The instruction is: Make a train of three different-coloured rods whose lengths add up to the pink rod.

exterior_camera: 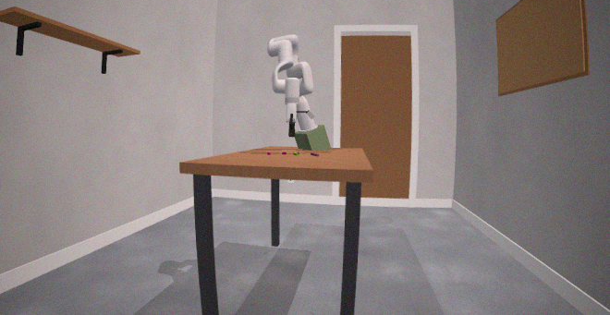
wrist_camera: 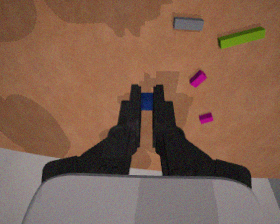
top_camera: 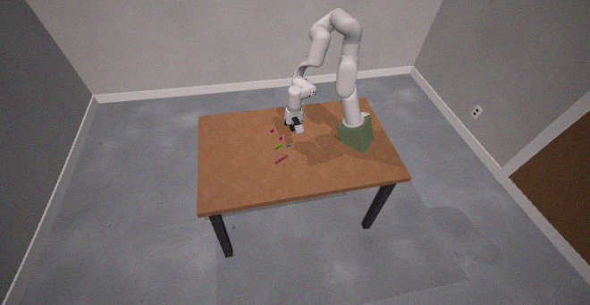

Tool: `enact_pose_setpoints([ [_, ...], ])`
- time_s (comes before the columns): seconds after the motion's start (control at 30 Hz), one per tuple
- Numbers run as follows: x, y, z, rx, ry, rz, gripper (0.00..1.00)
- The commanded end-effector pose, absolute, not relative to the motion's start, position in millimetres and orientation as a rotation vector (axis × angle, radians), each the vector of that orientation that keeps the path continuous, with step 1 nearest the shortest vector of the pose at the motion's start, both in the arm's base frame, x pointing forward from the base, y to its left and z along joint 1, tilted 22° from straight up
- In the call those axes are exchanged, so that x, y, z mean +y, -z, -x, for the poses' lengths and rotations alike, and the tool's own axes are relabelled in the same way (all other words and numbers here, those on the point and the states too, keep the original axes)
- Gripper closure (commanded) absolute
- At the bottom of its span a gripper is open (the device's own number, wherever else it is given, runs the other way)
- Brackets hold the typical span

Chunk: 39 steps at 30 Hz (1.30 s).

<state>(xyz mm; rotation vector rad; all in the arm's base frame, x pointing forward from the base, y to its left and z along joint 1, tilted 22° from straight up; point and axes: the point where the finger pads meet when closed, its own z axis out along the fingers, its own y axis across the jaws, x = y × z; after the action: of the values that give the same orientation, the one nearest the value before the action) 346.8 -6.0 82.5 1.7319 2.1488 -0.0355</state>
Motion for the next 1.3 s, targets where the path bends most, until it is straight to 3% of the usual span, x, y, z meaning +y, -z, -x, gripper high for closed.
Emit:
enact_pose_setpoints([
  [0.0, -8.4, -74.6, -351.4, 2.142, 0.035, -1.727, 0.96],
  [1.27, -23.2, -22.3, -367.4, 2.142, 0.035, -1.726, 0.96],
])
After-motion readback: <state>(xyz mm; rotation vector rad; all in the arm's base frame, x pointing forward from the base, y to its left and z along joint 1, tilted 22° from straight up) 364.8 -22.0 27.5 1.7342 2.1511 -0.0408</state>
